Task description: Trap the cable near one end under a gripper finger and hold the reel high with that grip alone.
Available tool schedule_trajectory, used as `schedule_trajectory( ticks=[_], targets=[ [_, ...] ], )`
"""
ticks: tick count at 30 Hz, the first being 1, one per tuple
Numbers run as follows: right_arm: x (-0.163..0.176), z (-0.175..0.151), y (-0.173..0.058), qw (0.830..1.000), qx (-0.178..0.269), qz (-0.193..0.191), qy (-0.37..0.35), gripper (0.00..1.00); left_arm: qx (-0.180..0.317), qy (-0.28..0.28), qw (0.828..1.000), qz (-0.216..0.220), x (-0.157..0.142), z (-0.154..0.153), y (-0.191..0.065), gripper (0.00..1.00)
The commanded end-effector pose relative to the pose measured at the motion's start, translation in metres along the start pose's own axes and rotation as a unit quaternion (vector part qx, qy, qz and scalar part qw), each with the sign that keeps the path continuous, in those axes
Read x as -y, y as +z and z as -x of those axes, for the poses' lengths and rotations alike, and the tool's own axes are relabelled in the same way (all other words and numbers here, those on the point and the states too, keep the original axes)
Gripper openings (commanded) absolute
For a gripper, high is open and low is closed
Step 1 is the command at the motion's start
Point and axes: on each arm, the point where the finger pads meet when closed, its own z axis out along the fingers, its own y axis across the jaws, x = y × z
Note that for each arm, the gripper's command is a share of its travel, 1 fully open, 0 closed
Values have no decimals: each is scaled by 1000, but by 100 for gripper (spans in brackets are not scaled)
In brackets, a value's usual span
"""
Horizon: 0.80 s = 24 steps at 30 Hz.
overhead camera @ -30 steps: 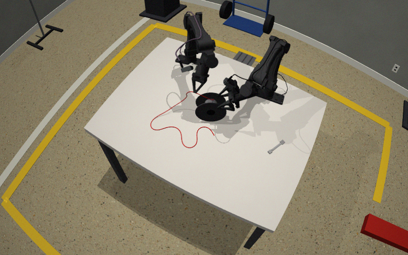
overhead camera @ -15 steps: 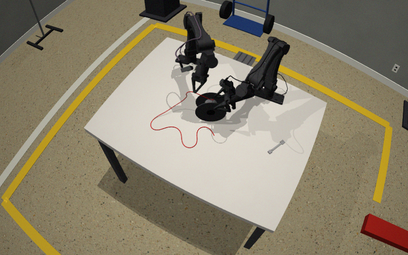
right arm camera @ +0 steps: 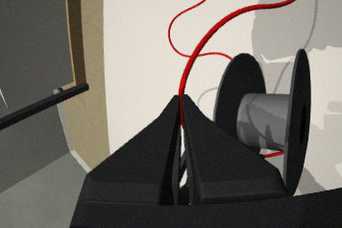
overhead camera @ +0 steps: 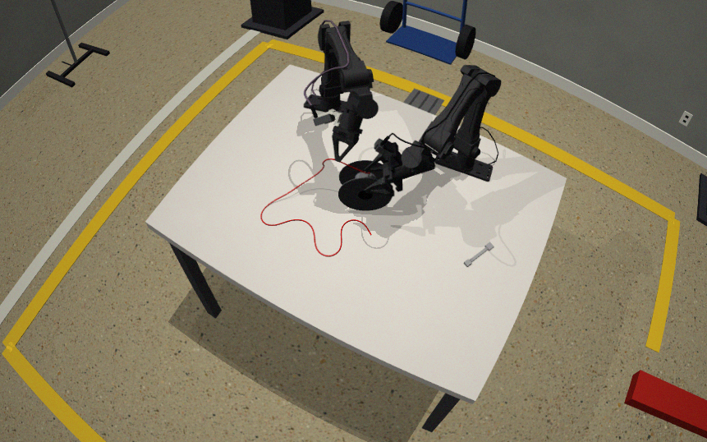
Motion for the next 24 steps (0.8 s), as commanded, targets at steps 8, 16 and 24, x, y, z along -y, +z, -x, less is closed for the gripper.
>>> schedule_trajectory(
  ticks=[8,16,24],
  targets=[
    [-13,2,-13,1000,3,15,4,0,-6,-10,1000,-3,3,-6,9,75],
    [-17,2,-16,1000,1,20,7,0,-5,-14,1000,0,1,-5,4,75],
    [-17,2,-14,1000,2,18,7,0,3,-6,1000,2,5,-1,-2,75]
  ],
)
